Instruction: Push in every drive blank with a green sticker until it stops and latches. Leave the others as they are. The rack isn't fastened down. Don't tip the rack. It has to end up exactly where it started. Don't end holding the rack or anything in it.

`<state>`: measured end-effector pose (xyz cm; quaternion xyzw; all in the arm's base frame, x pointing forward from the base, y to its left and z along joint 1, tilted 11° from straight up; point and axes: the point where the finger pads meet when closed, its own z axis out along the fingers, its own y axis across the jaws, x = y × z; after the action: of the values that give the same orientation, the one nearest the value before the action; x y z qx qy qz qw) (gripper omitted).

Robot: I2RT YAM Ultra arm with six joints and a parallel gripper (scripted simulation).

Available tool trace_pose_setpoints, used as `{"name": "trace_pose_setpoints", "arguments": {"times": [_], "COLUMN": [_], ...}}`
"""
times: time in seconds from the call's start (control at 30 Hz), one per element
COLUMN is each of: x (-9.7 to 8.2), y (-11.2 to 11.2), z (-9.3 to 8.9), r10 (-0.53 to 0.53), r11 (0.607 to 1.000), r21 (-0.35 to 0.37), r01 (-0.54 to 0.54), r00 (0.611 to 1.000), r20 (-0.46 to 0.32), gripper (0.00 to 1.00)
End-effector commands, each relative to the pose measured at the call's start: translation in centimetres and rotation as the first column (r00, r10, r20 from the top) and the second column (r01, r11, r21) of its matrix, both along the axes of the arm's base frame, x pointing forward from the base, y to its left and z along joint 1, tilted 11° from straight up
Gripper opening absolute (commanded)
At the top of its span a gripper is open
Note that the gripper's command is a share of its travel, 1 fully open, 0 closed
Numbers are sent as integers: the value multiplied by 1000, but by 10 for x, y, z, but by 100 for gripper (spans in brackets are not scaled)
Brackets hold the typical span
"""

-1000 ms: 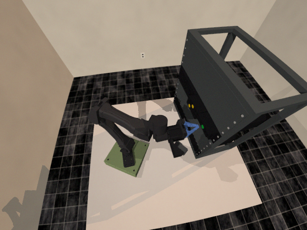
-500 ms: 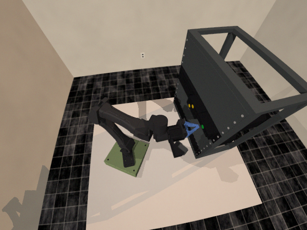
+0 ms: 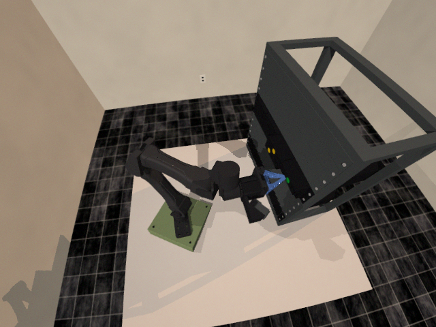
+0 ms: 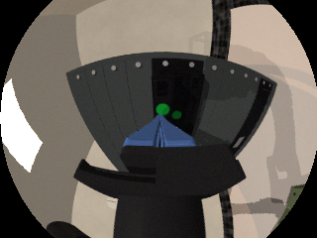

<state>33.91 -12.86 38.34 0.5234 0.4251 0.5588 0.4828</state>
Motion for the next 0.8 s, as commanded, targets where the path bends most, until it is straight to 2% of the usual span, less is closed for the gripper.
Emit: {"name": "trace_pose_setpoints", "arguments": {"times": [0.0,0.2,0.43,0.77], "x": [-5,-5,12,10], "y": [-2,-3,-3,-1], "z": [17,17,12,16], "r10": [-13,-14,-2,-2], "r11": [999,999,999,999], "r21": [-33,-31,-32,-39], "r01": [14,15,3,3], "r00": [1000,1000,1000,999], "r20": [25,23,27,37], "gripper": [0,0,0,0]}}
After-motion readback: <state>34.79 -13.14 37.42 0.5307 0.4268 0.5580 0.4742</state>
